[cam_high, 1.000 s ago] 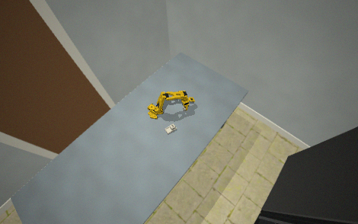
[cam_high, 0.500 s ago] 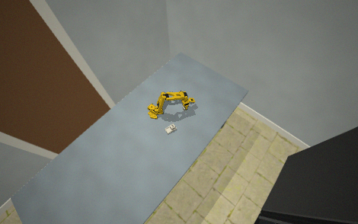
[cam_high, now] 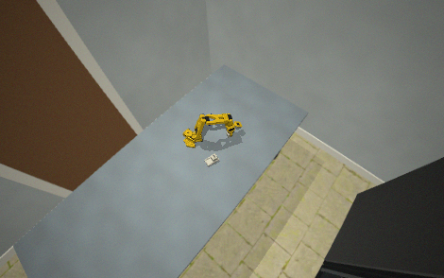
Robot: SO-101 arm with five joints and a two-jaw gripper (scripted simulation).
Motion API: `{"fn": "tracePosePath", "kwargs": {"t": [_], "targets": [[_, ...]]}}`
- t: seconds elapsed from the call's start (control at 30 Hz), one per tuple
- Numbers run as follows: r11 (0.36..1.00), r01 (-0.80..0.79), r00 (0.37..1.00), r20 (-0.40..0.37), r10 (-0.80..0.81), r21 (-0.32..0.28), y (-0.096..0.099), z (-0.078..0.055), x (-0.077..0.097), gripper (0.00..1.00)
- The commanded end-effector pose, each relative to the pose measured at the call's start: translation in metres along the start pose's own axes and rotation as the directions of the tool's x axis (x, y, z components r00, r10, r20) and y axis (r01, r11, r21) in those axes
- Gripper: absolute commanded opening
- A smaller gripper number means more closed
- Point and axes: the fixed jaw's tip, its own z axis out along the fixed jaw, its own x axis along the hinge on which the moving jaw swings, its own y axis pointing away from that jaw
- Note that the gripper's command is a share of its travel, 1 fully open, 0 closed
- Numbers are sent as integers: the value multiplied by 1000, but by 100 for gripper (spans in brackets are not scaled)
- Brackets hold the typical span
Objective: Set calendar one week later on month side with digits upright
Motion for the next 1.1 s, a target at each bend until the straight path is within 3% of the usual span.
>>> {"fn": "tracePosePath", "kwargs": {"t": [0.0,0.27,0.6,1.07], "targets": [[1000,-1,999,34,1,4,-2,-5,-5,15],[1000,-1,999,34,1,4,-2,-5,-5,1],[1000,-1,999,34,1,4,-2,-6,-5,0],[1000,-1,999,34,1,3,0,-36,-5,0]]}}
